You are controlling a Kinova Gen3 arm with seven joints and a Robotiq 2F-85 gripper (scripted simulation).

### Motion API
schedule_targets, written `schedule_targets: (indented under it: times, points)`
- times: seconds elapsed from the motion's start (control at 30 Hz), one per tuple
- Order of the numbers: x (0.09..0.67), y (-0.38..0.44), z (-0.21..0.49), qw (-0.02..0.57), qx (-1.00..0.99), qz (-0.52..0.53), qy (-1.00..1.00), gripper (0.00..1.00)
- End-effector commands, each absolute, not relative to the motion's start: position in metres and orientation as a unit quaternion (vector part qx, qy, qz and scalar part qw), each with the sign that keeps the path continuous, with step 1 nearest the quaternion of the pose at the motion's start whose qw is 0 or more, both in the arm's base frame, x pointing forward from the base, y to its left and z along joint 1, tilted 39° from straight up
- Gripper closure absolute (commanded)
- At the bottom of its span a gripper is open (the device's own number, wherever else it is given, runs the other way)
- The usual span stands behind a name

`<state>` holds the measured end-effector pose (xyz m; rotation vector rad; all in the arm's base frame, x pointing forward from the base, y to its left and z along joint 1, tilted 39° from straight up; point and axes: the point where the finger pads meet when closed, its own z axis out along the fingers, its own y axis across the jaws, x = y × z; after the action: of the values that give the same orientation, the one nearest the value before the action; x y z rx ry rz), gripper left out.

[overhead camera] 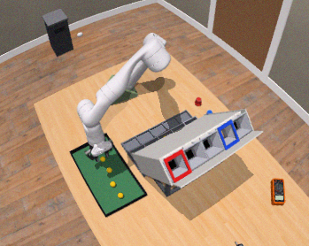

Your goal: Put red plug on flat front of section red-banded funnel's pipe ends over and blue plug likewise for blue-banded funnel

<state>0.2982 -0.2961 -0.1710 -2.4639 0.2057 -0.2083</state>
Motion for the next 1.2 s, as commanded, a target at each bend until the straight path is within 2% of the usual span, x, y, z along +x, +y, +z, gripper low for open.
schedule_targets:
  times: [0.0,1.17]
  points:
    - [0.298,-0.297,-0.17,0.323,-0.94,-0.08,0.079,0.5]
    - [0.302,-0.288,-0.183,0.323,-0.94,-0.08,0.079,0.5]
